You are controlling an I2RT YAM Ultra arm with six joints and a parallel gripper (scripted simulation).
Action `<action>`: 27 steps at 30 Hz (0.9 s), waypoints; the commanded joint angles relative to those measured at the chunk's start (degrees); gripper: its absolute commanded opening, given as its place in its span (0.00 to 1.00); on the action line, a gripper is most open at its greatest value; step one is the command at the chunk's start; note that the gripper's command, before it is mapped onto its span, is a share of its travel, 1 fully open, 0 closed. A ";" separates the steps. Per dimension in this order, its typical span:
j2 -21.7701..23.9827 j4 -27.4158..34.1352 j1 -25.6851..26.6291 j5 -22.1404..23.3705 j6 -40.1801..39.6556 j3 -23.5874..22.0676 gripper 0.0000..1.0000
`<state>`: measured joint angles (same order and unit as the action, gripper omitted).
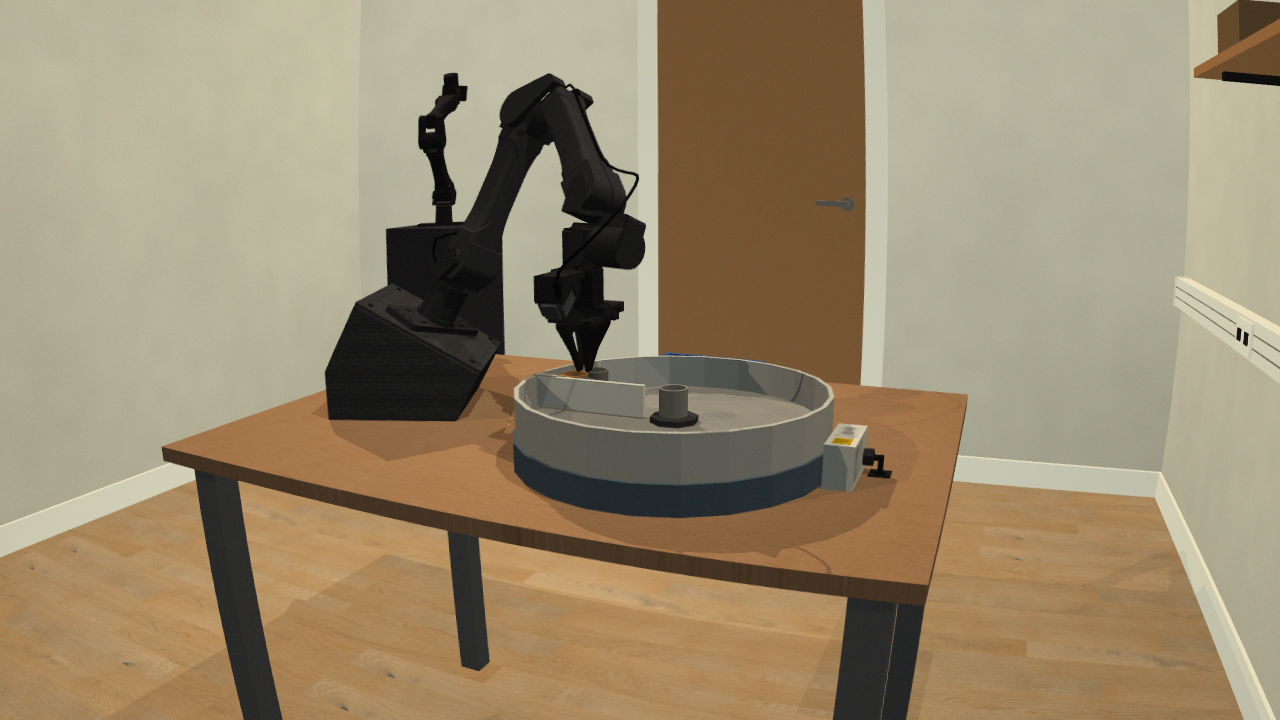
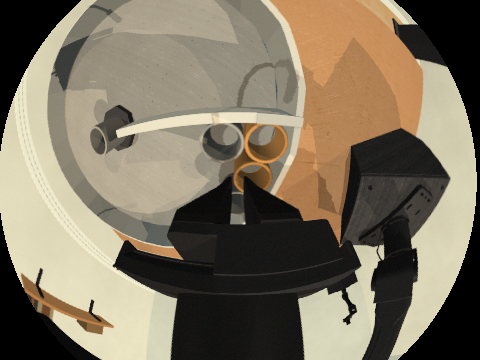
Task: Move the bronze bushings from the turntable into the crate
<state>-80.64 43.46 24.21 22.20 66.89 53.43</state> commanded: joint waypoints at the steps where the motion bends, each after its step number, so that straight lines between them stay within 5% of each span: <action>1: 0.58 -0.58 0.45 -0.99 0.47 1.45 0.13; 27: -1.51 -4.53 -1.25 -1.38 1.77 -1.69 0.13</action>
<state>-82.48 40.49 22.98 22.04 67.72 52.10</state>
